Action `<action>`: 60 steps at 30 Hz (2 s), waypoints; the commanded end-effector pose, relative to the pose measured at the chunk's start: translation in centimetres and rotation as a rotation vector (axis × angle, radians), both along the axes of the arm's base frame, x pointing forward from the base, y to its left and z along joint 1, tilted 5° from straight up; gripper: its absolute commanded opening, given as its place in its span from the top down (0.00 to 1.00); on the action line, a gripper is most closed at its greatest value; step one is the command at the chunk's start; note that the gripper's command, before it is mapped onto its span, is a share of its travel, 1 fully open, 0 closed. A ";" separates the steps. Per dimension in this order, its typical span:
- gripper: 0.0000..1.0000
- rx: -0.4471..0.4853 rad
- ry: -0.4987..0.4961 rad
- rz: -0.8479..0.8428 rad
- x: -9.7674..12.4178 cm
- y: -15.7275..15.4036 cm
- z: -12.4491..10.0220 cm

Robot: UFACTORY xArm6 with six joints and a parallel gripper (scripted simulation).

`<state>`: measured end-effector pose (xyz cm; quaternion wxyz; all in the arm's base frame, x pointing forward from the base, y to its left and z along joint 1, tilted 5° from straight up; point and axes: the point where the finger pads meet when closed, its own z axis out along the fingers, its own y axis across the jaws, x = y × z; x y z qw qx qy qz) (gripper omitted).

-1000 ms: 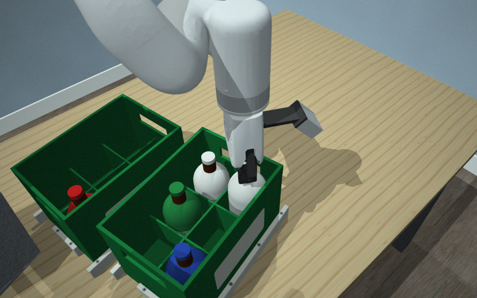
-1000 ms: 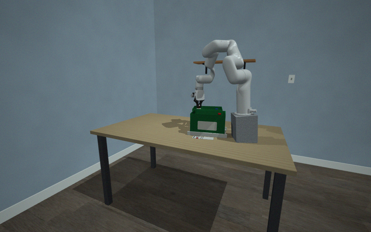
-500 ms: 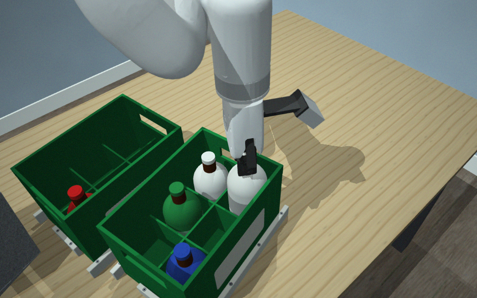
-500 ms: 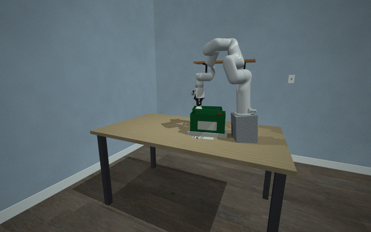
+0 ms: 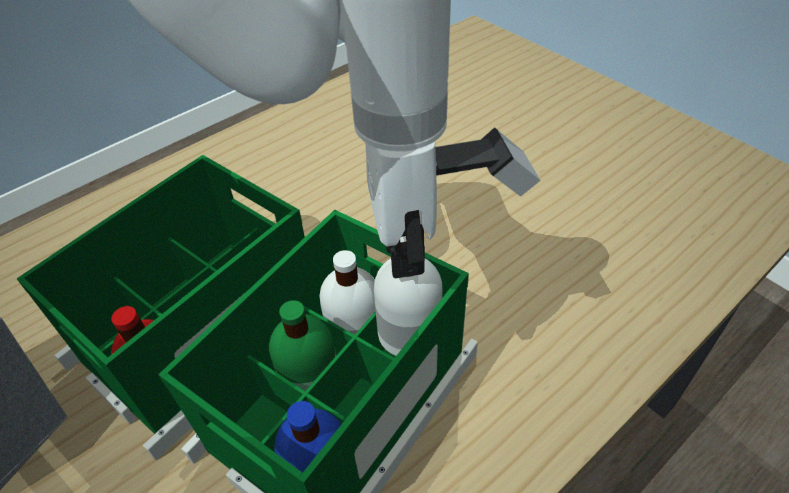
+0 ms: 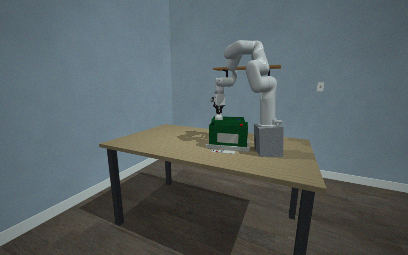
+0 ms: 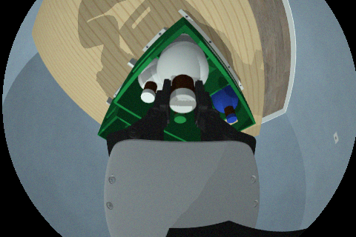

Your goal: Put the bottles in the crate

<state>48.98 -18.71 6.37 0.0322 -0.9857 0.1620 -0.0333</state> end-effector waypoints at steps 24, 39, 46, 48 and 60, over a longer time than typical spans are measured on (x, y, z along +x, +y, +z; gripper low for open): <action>1.00 -0.003 -0.006 0.000 -0.1 -0.3 4.4; 1.00 -0.003 -0.006 0.000 -0.3 -0.4 6.6; 1.00 -0.003 -0.006 0.000 -0.4 -0.5 7.4; 1.00 -0.003 -0.006 0.000 -0.4 -0.5 7.8; 1.00 -0.003 -0.006 0.000 -0.6 -0.6 9.6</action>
